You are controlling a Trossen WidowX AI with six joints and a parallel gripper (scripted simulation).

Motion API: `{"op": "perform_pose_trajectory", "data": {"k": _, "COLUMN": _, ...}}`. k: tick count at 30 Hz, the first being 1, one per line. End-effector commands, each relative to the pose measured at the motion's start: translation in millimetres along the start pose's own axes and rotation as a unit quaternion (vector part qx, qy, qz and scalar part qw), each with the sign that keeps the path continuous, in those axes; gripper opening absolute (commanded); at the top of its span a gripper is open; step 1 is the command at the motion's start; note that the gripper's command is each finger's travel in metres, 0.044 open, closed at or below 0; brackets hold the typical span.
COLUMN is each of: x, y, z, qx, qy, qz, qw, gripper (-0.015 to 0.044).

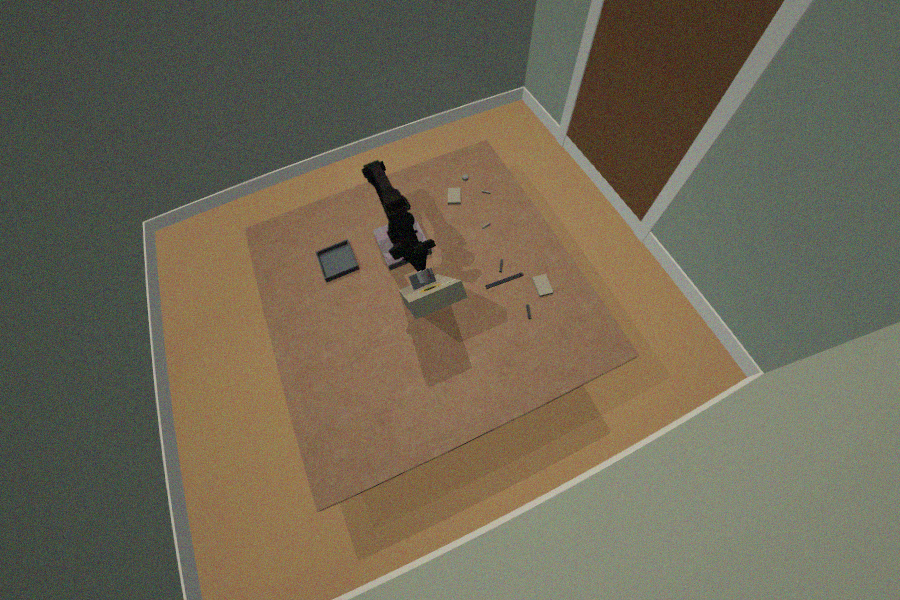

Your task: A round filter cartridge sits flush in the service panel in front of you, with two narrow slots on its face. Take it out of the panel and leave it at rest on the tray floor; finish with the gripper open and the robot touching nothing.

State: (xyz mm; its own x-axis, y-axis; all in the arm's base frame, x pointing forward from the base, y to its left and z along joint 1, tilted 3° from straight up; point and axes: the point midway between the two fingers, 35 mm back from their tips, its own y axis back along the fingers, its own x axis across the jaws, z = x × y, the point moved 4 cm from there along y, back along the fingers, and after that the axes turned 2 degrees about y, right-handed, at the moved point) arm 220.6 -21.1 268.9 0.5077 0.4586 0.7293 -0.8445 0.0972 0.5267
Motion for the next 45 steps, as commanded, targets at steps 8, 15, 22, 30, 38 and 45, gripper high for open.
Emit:
{"op": "perform_pose_trajectory", "data": {"k": 8, "x": -20.0, "y": -3.8, "z": -11.7, "qx": 0.000, "qy": 0.000, "qz": -0.001, "qw": 1.000, "gripper": 0.0026}}
{"op": "perform_pose_trajectory", "data": {"k": 15, "x": -20.0, "y": -3.8, "z": -11.7, "qx": 0.000, "qy": 0.000, "qz": -0.001, "qw": 1.000, "gripper": 0.0100}}
{"op": "perform_pose_trajectory", "data": {"k": 22, "x": -25.9, "y": -4.1, "z": -15.2, "qx": -0.002, "qy": 0.001, "qz": 0.005, "qw": 1.000, "gripper": 0.0100}}
{"op": "perform_pose_trajectory", "data": {"k": 30, "x": 34.1, "y": 5.9, "z": 19.8, "qx": -0.003, "qy": 0.002, "qz": 0.007, "qw": 1.000, "gripper": 0.0100}}
{"op": "perform_pose_trajectory", "data": {"k": 38, "x": 57.7, "y": 20.5, "z": 33.5, "qx": -0.005, "qy": 0.001, "qz": 0.009, "qw": 1.000, "gripper": 0.0205}}
{"op": "perform_pose_trajectory", "data": {"k": 45, "x": 92.1, "y": 53.7, "z": 53.8, "qx": -0.007, "qy": 0.000, "qz": 0.012, "qw": 1.000, "gripper": 0.0389}}
